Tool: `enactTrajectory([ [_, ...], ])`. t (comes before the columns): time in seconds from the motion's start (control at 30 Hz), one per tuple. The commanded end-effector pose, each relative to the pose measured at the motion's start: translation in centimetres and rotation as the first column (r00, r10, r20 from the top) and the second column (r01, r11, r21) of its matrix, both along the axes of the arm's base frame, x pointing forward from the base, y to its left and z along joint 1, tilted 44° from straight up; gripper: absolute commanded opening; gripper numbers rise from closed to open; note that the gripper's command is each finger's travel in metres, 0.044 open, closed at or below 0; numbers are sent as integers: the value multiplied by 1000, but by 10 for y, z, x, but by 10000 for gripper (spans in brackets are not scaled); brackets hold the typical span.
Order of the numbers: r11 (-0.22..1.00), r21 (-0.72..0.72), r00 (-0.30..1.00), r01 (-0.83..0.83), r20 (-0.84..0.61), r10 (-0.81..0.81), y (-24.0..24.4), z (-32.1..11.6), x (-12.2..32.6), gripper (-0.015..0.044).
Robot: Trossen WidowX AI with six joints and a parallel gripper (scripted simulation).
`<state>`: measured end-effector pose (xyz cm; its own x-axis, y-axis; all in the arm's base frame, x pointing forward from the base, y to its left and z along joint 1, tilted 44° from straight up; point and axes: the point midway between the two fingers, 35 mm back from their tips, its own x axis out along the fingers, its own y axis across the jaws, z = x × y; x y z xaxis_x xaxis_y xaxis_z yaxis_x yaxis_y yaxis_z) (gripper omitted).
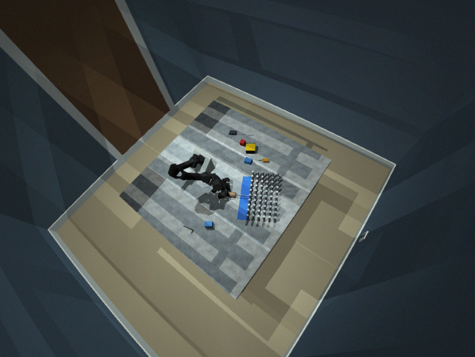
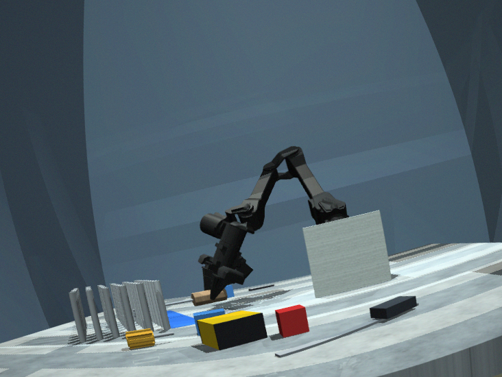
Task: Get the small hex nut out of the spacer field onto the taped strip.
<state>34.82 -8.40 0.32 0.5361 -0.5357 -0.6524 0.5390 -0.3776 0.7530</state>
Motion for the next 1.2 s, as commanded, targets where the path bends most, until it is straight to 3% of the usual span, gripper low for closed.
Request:
enactTrajectory([
  [0.0,1000,3,1000,3,11,-3,1,0,4,0],
  [1.17,1000,4,1000,2,12,-2,11,-8,23,0],
])
